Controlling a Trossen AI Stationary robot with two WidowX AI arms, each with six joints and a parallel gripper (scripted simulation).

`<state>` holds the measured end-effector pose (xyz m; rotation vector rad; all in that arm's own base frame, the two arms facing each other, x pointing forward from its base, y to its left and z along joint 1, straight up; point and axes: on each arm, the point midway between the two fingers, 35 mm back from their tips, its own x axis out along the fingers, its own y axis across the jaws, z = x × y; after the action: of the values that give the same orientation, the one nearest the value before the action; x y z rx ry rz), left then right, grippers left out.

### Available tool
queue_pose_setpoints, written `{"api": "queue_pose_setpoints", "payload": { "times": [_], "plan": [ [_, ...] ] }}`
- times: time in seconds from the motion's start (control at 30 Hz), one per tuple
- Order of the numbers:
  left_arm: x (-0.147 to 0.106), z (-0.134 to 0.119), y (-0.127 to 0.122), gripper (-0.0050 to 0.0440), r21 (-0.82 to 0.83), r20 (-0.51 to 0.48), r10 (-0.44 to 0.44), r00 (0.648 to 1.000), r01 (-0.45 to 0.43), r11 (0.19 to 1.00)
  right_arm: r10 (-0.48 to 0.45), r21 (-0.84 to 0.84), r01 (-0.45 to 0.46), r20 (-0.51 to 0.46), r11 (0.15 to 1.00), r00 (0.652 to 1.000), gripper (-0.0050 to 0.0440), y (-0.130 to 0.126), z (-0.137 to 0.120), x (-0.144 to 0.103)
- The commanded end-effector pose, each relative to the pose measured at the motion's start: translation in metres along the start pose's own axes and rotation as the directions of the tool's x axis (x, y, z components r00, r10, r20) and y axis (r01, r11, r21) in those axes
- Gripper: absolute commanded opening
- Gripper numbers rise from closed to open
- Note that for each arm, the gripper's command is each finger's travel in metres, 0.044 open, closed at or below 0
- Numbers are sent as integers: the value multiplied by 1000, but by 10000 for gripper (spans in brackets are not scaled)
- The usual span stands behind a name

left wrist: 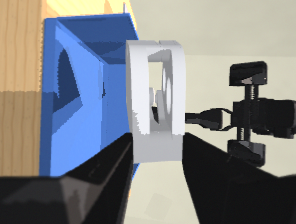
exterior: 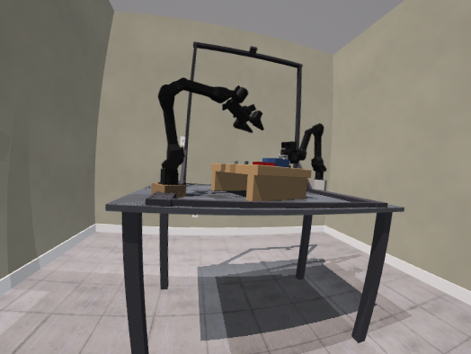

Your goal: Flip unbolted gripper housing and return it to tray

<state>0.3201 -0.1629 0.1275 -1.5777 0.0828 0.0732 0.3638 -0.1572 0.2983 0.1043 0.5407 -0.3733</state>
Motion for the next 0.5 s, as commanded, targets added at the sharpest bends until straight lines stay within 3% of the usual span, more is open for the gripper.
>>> {"api": "queue_pose_setpoints", "payload": {
  "times": [0.0,0.47],
  "plan": [
    [1,-1,-1,113,-6,0,-10,1000,10,1000,-4,2,4,25,1000,1000,437,-1,8,-6],
    [2,-1,8,113,-6,0,-10,1000,10,1000,-4,2,4,25,1000,1000,437,-1,8,-6]
  ]
}}
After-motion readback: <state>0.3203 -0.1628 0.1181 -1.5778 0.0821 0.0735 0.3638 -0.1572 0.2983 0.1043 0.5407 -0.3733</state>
